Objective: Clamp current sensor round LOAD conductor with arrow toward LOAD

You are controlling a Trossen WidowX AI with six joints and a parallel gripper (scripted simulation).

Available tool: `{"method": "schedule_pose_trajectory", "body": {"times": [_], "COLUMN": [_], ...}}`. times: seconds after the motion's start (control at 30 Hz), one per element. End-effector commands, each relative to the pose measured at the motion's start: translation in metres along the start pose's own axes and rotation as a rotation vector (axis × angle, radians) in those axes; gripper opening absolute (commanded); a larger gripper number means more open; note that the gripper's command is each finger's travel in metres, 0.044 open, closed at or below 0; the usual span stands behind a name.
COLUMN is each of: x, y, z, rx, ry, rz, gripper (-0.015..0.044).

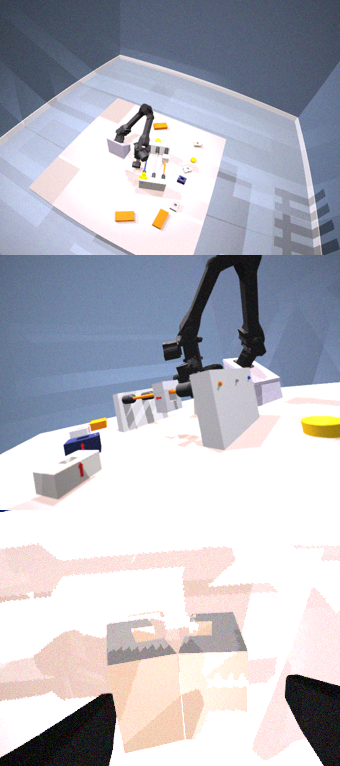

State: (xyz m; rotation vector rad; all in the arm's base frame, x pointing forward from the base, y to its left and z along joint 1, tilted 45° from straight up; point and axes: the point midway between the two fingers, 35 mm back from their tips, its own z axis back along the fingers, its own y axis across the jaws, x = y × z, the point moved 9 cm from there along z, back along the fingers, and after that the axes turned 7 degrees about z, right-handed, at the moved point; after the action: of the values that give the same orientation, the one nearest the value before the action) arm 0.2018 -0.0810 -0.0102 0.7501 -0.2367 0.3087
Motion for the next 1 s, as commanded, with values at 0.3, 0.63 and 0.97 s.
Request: {"method": "schedule_pose_trajectory", "body": {"times": [0.3, 0.63, 0.97], "x": [0.000, 0.003, 0.004], "y": [0.000, -0.004, -0.007], "z": [0.000, 0.020, 0.085], "rx": [-0.001, -0.008, -0.011], "ry": [0.001, 0.002, 0.004], "rz": [0.003, 0.001, -0.004], "gripper": [0.0242, 0.0057, 0.0000]}}
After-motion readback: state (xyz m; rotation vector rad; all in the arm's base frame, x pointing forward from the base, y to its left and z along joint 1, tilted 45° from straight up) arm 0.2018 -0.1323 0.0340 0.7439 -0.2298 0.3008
